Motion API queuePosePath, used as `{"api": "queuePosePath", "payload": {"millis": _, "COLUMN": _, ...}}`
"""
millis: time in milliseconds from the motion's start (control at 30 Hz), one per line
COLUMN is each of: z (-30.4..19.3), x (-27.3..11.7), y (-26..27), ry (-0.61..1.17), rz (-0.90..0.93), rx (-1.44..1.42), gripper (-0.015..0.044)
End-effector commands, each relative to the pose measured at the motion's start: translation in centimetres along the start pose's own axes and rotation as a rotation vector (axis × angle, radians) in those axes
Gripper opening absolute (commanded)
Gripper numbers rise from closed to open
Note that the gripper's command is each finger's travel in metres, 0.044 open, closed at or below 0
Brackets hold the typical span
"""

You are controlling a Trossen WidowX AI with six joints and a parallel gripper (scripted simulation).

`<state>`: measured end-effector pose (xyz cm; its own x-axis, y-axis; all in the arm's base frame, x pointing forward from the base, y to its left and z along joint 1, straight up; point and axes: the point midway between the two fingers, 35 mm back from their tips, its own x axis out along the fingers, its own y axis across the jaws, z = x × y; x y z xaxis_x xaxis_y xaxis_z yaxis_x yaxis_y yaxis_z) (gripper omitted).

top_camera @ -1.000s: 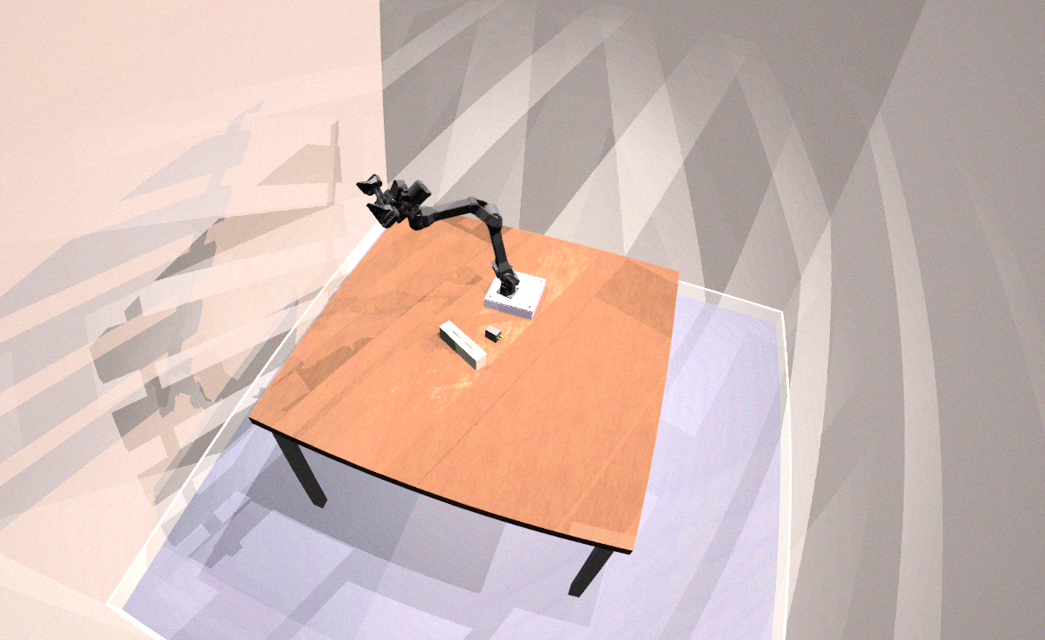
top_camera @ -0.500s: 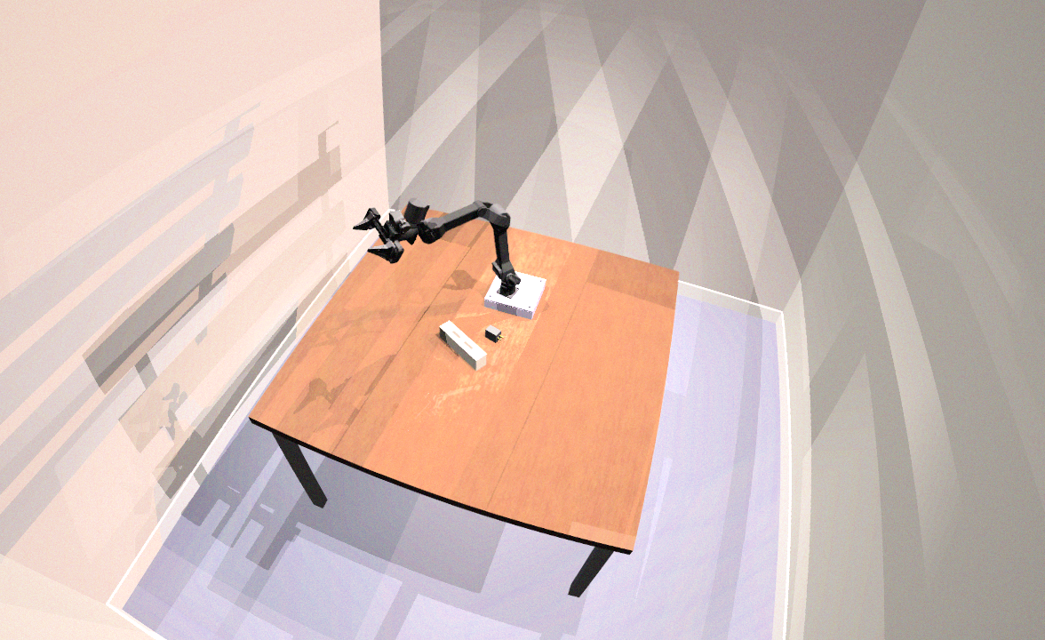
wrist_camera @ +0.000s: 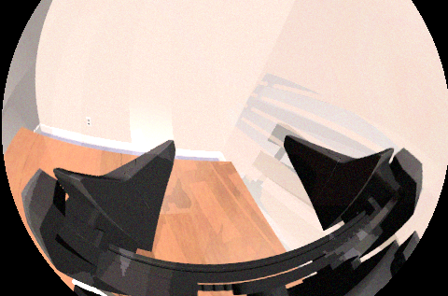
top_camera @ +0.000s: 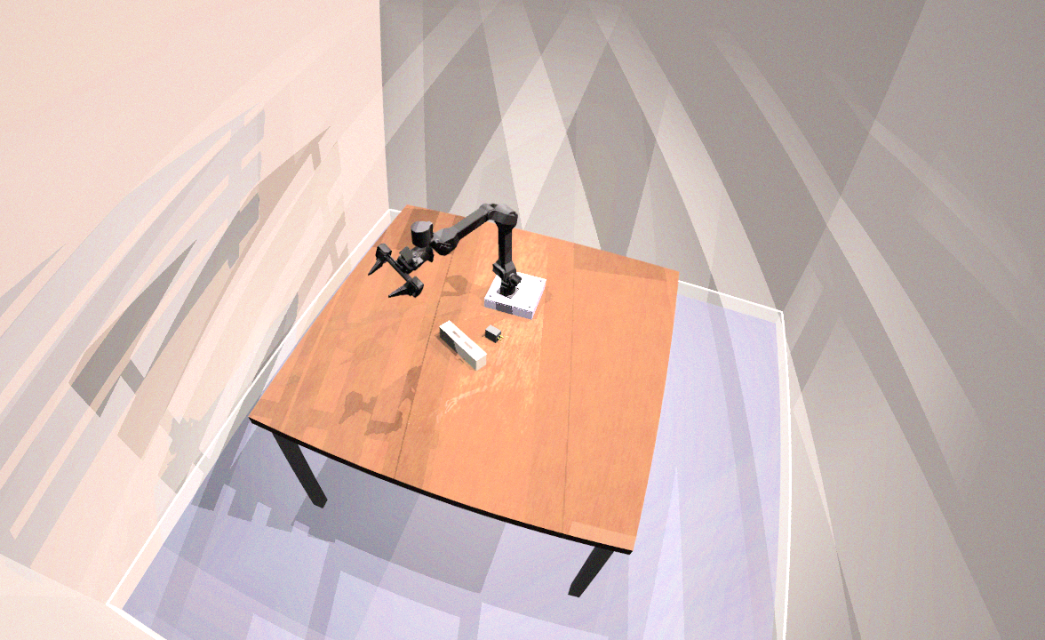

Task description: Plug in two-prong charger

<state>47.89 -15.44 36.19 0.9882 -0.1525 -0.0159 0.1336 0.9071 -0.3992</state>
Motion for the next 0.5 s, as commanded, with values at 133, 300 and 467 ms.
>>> {"api": "queuePosePath", "payload": {"millis": 133, "z": -3.8, "x": -1.4, "y": 6.9, "ry": 0.184, "rz": 0.158, "rx": -0.080, "gripper": 0.0440}}
{"api": "queuePosePath", "payload": {"millis": 300, "z": -6.1, "x": -2.6, "y": 10.8, "ry": 0.285, "rz": 0.262, "rx": -0.141, "gripper": 0.0440}}
{"api": "queuePosePath", "payload": {"millis": 467, "z": -8.3, "x": -4.4, "y": 14.5, "ry": 0.380, "rz": 0.373, "rx": -0.212, "gripper": 0.0440}}
